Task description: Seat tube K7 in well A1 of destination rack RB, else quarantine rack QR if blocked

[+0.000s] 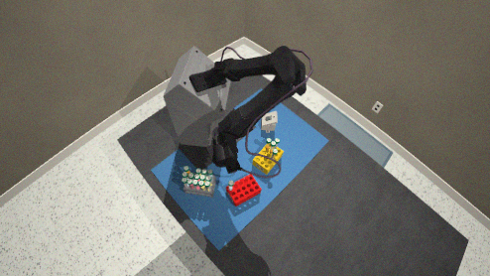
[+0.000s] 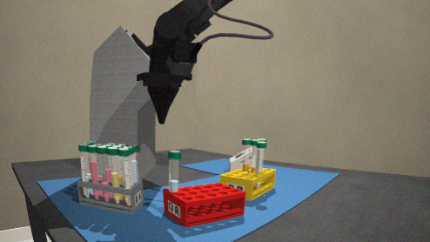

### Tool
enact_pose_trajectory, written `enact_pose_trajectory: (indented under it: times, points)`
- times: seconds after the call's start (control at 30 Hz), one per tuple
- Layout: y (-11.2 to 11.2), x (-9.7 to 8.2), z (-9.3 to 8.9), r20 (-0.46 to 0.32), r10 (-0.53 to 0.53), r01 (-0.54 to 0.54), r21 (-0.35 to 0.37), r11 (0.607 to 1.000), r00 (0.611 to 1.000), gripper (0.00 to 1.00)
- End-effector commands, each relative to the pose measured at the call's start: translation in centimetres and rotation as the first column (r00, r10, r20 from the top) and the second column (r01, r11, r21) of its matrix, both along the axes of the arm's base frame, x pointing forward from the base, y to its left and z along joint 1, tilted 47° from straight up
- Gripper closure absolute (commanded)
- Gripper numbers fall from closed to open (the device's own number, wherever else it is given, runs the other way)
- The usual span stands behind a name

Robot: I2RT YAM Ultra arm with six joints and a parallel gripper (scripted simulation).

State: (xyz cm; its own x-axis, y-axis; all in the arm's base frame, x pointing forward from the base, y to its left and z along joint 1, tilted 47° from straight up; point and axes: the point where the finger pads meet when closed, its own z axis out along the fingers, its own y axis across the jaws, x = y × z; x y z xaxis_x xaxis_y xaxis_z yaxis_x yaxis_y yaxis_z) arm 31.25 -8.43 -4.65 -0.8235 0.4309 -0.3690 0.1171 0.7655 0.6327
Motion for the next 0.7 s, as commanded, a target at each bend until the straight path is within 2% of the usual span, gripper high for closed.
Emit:
enact_pose_trajectory:
  times: [0.0,0.5,0.67]
  points:
    - [0.4,0.3,0.9,-0.001,-0.034,0.034,-0.004,0.999,0.999,1.0]
    - [3.1,2.3,3.7,0.001,-0.034,0.034,-0.003,0.999,0.999,1.0]
    - [2.4,2.2,3.7,0.001,-0.054,0.054,-0.003,0.999,0.999,1.0]
